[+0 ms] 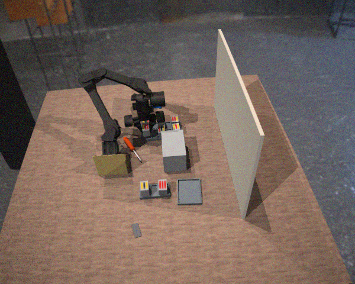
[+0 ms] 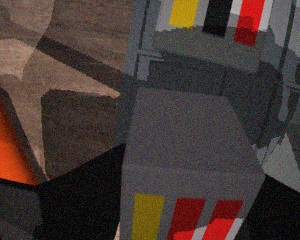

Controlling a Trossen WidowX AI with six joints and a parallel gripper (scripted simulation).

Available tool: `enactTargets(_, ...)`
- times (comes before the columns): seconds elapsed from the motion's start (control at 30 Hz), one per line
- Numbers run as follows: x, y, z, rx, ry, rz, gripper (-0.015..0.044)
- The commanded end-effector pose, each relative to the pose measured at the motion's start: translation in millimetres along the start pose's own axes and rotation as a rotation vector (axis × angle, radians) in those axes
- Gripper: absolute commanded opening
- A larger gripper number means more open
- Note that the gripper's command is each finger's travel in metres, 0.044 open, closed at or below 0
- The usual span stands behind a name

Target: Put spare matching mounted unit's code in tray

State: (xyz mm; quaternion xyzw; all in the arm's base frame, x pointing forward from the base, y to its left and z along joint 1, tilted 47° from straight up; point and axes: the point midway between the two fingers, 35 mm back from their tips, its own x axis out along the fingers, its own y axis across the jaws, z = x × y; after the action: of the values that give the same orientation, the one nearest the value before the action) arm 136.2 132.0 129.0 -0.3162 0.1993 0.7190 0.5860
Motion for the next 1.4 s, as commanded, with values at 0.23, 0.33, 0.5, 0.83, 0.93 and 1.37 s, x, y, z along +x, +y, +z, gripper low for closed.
enactTargets(0.23, -40.5, -0.2, 0.1, -0.002, 0.000, 0.001, 0.0000)
enactTargets(0.33, -51.5, 1.0, 1.3, -0.001, -0.008, 0.001, 0.0000)
enactTargets(0.5, -57.0, 1.7, 2.1, -0.001, -0.012, 0.001, 0.0000)
enactTargets(0.83, -63.6, -2.4, -1.4, 0.008, 0.007, -0.014, 0.0000)
enactTargets(0.93, -68.4, -13.0, -7.8, 0.017, 0.014, -0.017, 0.0000)
enactTargets(1.37, -73.9, -28.5, -59.9, 0.142, 0.080, -0.012, 0.0000)
